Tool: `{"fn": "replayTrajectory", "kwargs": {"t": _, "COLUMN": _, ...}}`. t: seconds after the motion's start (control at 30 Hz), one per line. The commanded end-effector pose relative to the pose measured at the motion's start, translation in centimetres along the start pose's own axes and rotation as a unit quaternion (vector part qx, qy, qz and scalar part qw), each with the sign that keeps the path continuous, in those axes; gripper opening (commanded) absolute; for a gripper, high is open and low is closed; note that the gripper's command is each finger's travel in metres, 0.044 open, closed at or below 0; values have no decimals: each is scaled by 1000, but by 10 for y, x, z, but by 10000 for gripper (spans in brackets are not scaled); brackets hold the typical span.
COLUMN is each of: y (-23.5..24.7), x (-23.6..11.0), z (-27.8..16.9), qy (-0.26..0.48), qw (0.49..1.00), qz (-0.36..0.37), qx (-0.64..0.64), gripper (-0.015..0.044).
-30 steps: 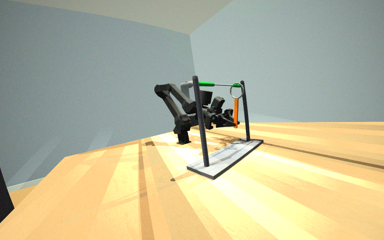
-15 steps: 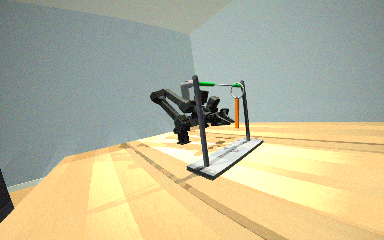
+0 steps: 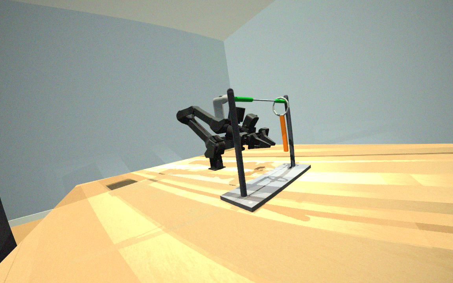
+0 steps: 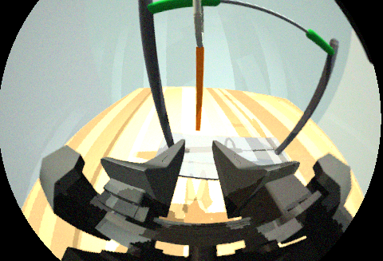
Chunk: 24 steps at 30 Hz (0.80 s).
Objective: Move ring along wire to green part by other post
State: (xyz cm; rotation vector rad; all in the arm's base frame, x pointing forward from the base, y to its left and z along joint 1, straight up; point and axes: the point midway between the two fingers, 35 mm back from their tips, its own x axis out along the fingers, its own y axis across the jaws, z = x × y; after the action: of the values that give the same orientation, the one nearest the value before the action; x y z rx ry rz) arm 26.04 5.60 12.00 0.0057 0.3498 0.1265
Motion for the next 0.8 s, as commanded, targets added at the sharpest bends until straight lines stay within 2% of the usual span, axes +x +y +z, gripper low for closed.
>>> {"fn": "replayTrajectory", "kwargs": {"t": 0.0, "y": -1, "x": 0, "z": -1, "qy": 1, "qw": 1000, "qz": -3, "qx": 2, "gripper": 160}}
{"fn": "replayTrajectory", "kwargs": {"t": 0.03, "y": -1, "x": 0, "z": -1, "qy": 1, "qw": 1000, "qz": -3, "qx": 2, "gripper": 160}}
{"fn": "replayTrajectory", "kwargs": {"t": 0.4, "y": 0, "x": -48, "z": 0, "qy": 2, "qw": 1000, "qz": 0, "qx": 0, "gripper": 440}}
{"fn": "replayTrajectory", "kwargs": {"t": 0.77, "y": -1, "x": -51, "z": -1, "qy": 2, "qw": 1000, "qz": 0, "qx": 0, "gripper": 440}}
